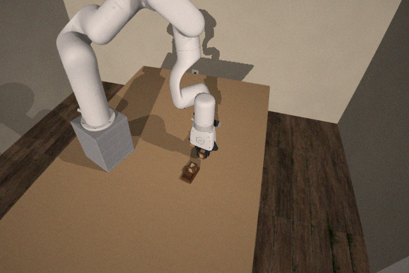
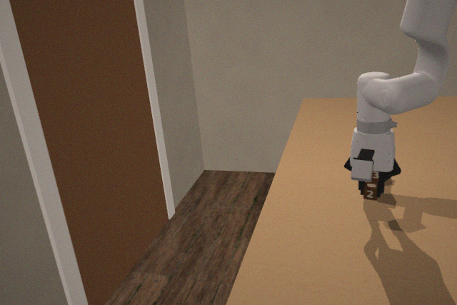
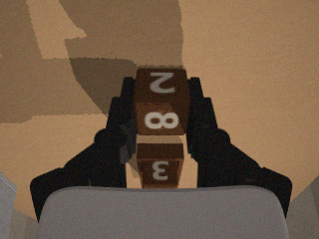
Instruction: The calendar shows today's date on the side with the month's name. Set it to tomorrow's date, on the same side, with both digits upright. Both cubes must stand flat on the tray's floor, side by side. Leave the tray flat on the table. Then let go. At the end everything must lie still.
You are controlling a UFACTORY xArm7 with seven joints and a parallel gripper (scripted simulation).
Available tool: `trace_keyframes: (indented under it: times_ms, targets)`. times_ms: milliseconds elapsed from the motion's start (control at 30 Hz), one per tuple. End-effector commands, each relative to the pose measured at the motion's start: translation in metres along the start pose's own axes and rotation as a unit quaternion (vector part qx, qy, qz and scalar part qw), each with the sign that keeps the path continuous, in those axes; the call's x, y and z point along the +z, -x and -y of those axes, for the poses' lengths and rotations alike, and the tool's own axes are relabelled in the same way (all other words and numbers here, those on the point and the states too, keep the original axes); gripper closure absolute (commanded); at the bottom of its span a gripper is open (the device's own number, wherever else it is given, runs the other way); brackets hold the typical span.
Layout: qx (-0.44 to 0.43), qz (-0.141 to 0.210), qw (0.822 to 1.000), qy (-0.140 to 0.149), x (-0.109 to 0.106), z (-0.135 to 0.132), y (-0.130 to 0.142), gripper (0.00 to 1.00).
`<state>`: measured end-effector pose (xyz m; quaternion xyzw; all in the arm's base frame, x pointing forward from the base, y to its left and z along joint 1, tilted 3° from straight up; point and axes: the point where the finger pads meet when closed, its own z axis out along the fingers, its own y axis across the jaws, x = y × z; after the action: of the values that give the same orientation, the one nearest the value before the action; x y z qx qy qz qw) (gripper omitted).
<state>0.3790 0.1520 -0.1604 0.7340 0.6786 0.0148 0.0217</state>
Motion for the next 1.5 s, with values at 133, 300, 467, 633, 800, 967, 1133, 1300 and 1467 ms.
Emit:
trace_keyframes:
  times_ms: [133, 300, 467, 633, 800, 967, 1133, 1300, 1467]
  targets:
    - [0.000, -0.001, 1.000, 0.001, -0.001, -0.001, -0.001, 0.71]
    - [0.000, -0.001, 1.000, 0.001, -0.001, -0.001, -0.001, 0.63]
    - [0.000, -0.001, 1.000, 0.001, -0.001, -0.001, -0.001, 0.59]
    - [0.000, -0.001, 1.000, 0.001, -0.001, -0.001, -0.001, 0.55]
    - [0.000, -0.001, 1.000, 0.001, -0.001, -0.001, -0.001, 0.51]
    - [0.000, -0.001, 1.000, 0.001, -0.001, -0.001, -0.001, 0.51]
    - [0.000, -0.001, 1.000, 0.001, -0.007, -0.001, -0.001, 0.51]
    - [0.000, -0.001, 1.000, 0.001, -0.017, -0.001, -0.001, 0.51]
    - [0.000, -0.001, 1.000, 0.001, -0.044, -0.001, -0.001, 0.51]
